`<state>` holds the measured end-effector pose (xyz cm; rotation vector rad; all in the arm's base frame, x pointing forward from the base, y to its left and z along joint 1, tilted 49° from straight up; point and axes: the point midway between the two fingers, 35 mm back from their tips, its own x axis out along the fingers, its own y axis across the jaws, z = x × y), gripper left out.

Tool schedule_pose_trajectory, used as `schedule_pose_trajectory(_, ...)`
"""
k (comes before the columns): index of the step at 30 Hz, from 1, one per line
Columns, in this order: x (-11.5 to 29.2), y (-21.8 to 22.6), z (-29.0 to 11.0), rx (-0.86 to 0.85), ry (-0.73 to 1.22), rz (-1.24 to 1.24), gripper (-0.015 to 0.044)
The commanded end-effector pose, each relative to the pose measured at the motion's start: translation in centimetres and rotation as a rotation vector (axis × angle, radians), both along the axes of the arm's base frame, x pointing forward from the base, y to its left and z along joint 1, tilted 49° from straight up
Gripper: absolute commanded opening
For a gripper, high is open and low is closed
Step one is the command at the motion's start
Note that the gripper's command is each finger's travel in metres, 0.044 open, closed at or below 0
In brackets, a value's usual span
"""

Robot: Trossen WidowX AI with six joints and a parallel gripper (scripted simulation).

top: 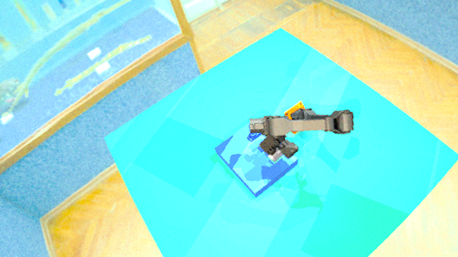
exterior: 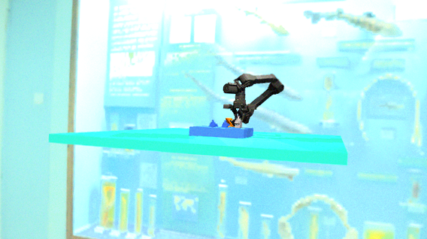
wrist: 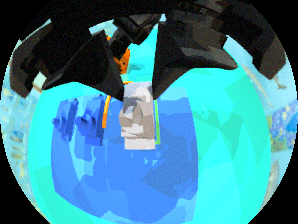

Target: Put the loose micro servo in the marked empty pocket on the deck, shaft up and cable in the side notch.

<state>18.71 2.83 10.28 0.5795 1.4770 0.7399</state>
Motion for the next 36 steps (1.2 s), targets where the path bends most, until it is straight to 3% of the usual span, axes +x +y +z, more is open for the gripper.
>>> schedule_pose_trajectory(1,0.0,0.3,-0.2,0.002,0.001,-0.005,0.0)
schedule_pose_trajectory(31,-0.1,2.1,-1.8,0.003,0.0,-0.005,0.0)
schedule_pose_trajectory(36,-0.1,1.9,-1.7,0.003,0.0,-0.005,0.0131)
